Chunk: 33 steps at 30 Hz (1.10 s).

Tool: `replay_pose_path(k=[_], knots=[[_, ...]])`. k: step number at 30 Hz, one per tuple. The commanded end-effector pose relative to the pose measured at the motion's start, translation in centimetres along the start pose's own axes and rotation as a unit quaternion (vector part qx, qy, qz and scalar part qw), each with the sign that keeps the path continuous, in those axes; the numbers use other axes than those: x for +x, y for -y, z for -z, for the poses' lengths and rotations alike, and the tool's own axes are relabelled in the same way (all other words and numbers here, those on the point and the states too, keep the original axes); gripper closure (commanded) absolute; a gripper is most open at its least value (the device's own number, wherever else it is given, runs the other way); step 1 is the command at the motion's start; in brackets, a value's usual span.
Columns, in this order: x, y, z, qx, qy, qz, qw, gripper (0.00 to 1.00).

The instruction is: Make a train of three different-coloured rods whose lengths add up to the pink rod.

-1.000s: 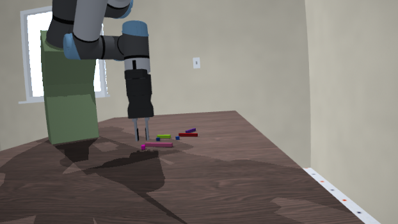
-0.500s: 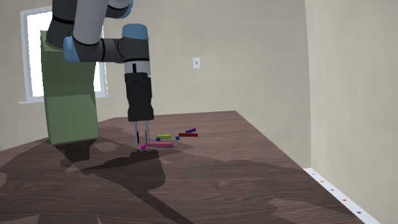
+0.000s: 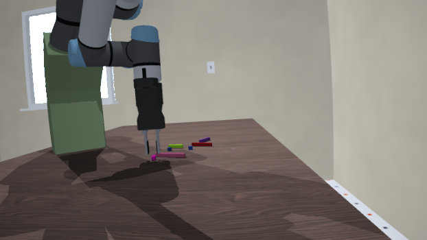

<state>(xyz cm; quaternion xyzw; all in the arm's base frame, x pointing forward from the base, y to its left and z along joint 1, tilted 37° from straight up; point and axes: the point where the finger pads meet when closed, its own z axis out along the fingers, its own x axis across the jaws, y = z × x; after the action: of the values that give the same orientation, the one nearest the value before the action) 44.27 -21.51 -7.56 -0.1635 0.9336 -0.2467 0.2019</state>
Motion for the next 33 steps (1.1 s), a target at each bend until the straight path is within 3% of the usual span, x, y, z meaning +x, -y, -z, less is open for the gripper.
replay_pose_path(k=[1, 33], knots=[[-0.03, 0.02, 0.03, 0.0, 0.0, 0.0, 1.0, 0.46], [-0.03, 0.02, -0.5, 0.0, 0.0, 0.0, 1.0, 0.46]])
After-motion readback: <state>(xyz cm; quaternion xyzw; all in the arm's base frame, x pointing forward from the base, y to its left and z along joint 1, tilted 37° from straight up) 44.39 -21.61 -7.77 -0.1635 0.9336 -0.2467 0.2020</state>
